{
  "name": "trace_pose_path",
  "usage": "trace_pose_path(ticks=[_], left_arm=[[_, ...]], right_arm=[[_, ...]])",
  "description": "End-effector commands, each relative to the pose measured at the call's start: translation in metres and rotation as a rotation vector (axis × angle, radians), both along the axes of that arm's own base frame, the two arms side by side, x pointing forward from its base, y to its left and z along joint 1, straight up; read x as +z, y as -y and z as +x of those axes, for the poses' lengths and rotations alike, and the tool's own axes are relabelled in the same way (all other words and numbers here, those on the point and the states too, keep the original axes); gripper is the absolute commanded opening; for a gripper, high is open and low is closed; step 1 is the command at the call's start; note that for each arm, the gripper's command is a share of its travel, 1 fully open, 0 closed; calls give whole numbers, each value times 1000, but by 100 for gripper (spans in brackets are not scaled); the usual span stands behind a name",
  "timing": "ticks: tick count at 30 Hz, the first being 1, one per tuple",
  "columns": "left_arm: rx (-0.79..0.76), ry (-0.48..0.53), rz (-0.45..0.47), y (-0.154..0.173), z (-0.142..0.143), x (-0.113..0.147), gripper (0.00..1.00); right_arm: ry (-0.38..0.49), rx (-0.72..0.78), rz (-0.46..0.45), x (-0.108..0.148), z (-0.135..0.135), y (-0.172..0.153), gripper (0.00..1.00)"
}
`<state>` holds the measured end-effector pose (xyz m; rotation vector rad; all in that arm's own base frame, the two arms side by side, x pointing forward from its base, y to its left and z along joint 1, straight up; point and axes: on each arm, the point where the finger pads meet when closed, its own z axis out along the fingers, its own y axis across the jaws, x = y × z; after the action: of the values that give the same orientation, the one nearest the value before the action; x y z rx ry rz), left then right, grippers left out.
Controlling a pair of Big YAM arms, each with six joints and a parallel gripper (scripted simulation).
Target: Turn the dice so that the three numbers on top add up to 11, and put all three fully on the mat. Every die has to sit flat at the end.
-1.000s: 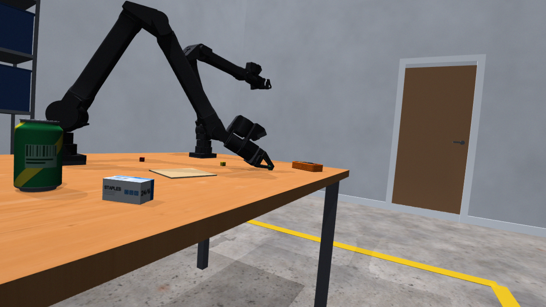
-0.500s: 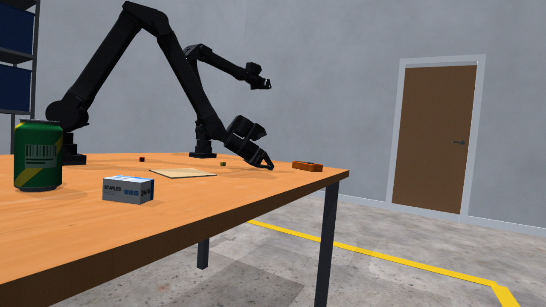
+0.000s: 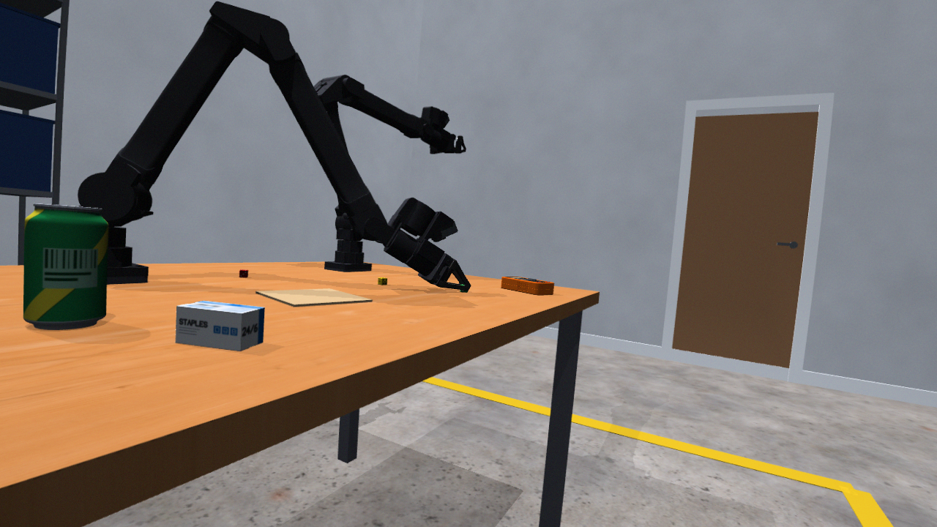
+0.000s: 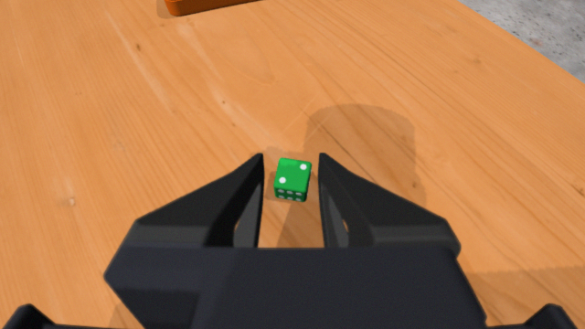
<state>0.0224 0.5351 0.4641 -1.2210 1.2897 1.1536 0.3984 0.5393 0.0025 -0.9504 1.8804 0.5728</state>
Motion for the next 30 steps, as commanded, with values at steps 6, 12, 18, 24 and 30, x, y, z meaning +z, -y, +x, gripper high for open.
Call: trace_pose_path(ticks=[6,12,18,24,30], left_arm=[[13,14,69,-10,-6,36,100],[13,14,69,-10,-6,36,100],[13,14,69,-10,-6,36,100],[13,14,69,-10,-6,36,100],[13,14,69,-10,-6,36,100]], right_arm=[[2,2,9,-4,-2,-7,30],[2,2,9,-4,-2,-7,30],[8,2,17,6,-5,-3,30],[20,3,34,25,-10,3,30],[21,3,36,33,-20,17,30]])
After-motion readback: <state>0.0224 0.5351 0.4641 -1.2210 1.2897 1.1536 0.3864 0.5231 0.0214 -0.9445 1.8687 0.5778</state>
